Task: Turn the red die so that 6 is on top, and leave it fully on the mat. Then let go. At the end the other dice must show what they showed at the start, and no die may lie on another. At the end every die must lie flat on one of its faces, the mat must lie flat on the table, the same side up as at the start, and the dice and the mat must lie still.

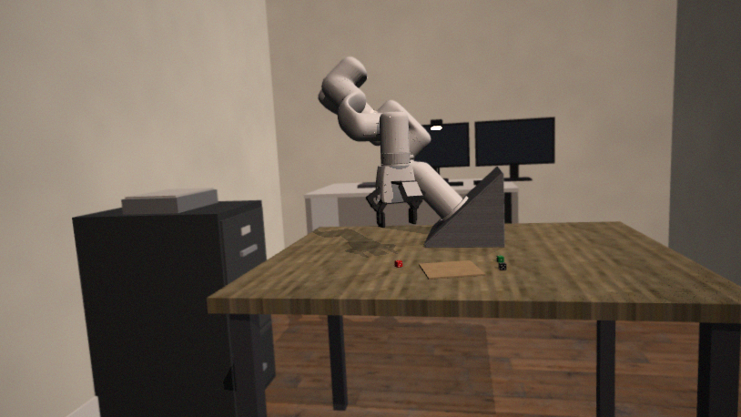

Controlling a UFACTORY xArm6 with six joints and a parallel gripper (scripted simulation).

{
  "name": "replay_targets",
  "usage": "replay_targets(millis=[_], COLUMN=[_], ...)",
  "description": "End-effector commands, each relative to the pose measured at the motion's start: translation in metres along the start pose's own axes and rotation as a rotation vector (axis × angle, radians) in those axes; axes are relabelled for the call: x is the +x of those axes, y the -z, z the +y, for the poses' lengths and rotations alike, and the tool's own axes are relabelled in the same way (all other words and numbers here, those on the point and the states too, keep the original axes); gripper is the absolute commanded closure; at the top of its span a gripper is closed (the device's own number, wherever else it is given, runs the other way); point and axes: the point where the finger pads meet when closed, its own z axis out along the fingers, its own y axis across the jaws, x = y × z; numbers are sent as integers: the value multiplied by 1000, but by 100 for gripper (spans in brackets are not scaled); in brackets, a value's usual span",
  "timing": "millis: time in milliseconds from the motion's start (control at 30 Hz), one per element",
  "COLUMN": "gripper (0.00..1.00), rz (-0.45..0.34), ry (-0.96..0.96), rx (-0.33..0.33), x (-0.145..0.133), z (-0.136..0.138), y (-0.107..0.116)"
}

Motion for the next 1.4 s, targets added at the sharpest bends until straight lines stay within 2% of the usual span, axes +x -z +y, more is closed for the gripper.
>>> replay_targets(millis=[0,300,367,433,833,933,1000,1367], gripper=[0,0,0,0,0,0,0,0], rz=[3,5,5,5,8,8,9,11], ry=[173,472,472,597,983,1006,1134,1476], rx=[8,7,7,7,7,7,7,6], x=[1,1,1,0,0,0,0,0], z=[0,-1,-1,-1,-2,-2,-2,-4], y=[-2,-7,-7,-9,-15,-16,-18,-24])
